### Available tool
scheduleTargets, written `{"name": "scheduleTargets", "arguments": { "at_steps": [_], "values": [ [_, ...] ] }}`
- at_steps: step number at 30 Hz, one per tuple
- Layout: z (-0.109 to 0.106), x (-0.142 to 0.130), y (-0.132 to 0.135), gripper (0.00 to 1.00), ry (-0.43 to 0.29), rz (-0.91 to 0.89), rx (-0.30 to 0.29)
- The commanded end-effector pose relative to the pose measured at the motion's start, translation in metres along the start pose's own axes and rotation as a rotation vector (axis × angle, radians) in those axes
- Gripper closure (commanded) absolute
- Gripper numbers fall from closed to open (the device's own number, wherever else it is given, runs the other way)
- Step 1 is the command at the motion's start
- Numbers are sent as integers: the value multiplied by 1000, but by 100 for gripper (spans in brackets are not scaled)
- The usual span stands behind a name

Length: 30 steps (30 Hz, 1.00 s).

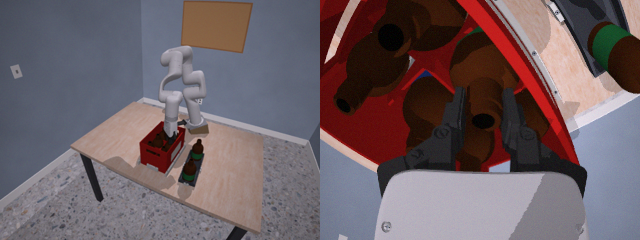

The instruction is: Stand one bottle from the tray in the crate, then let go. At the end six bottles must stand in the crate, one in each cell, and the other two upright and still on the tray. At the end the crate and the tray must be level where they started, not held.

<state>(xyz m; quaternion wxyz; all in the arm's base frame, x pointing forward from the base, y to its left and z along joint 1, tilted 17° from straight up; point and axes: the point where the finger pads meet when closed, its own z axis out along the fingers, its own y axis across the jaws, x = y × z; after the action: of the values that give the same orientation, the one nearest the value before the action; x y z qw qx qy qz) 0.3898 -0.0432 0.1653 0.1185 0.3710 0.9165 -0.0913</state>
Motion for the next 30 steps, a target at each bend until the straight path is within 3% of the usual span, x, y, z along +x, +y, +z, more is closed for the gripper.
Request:
{"name": "scheduleTargets", "arguments": {
  "at_steps": [1, 23, 24, 30],
  "values": [
    [0, -1, 1, 100, -2, 0, -2],
    [0, -1, 1, 100, -2, 0, -2],
    [0, -1, 1, 35, -2, 0, -2],
    [0, -1, 1, 35, -2, 0, -2]
  ]
}}
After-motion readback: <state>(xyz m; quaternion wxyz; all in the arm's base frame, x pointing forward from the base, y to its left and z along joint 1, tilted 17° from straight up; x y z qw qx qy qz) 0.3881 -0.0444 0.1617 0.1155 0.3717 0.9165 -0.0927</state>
